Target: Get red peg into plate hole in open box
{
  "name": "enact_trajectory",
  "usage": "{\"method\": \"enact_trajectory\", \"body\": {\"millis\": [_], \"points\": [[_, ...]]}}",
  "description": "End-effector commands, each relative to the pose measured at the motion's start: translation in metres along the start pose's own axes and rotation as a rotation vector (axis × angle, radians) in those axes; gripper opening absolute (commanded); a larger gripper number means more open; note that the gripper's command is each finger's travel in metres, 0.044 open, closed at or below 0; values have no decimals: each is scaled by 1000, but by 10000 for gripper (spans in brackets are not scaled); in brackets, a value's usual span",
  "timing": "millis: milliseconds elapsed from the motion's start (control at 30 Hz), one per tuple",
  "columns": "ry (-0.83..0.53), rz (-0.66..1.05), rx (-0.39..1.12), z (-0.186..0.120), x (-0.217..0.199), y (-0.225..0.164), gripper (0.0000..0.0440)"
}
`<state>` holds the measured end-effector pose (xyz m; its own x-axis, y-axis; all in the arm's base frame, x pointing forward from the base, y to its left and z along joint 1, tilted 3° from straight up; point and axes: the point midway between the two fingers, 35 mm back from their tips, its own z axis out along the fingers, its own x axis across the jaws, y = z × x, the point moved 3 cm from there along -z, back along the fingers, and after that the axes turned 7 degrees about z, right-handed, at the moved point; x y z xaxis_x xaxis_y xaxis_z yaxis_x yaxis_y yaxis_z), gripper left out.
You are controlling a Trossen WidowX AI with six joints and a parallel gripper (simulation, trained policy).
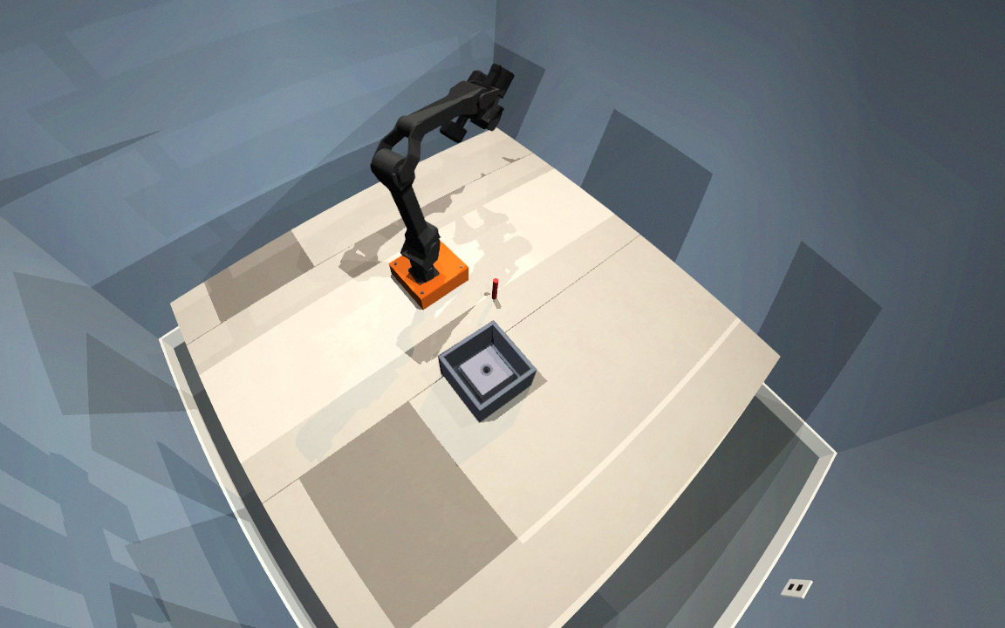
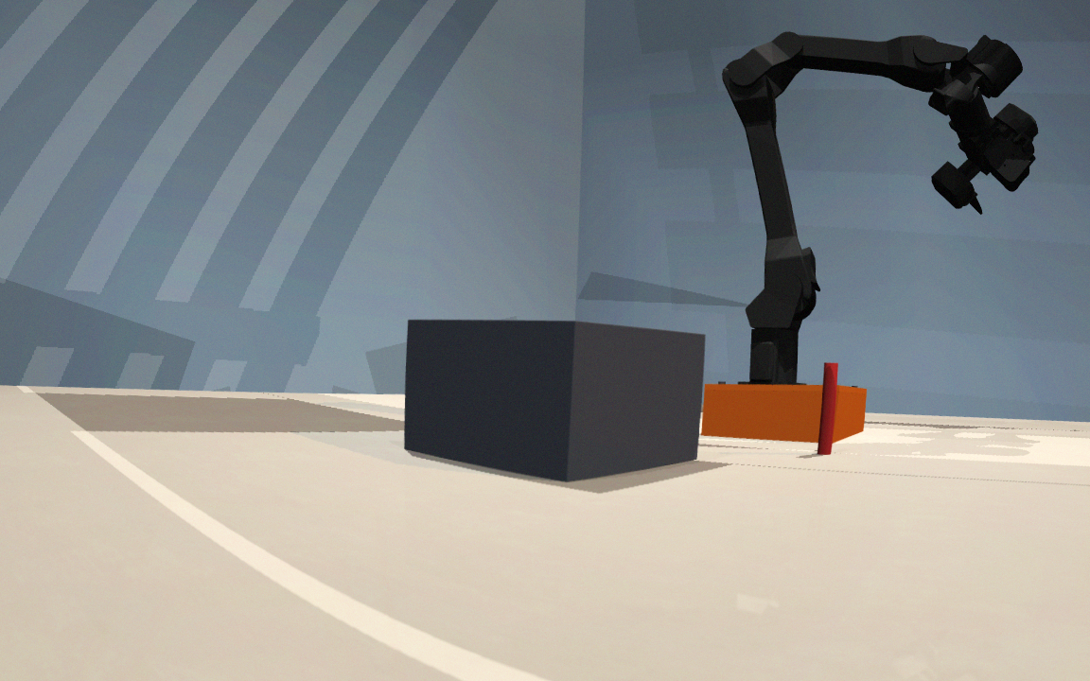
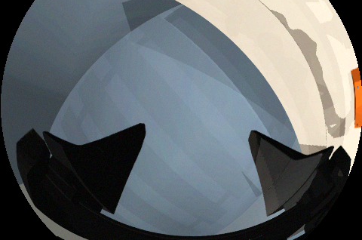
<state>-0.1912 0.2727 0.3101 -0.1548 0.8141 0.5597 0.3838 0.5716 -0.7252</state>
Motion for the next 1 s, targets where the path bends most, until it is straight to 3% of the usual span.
{"method": "enact_trajectory", "body": {"millis": [0, 467, 967], "points": [[38, 43, -108, -18, -6, 32, 440], [156, 239, -529, -108, -45, 125, 440], [194, 543, -940, -206, -116, 173, 440]]}}
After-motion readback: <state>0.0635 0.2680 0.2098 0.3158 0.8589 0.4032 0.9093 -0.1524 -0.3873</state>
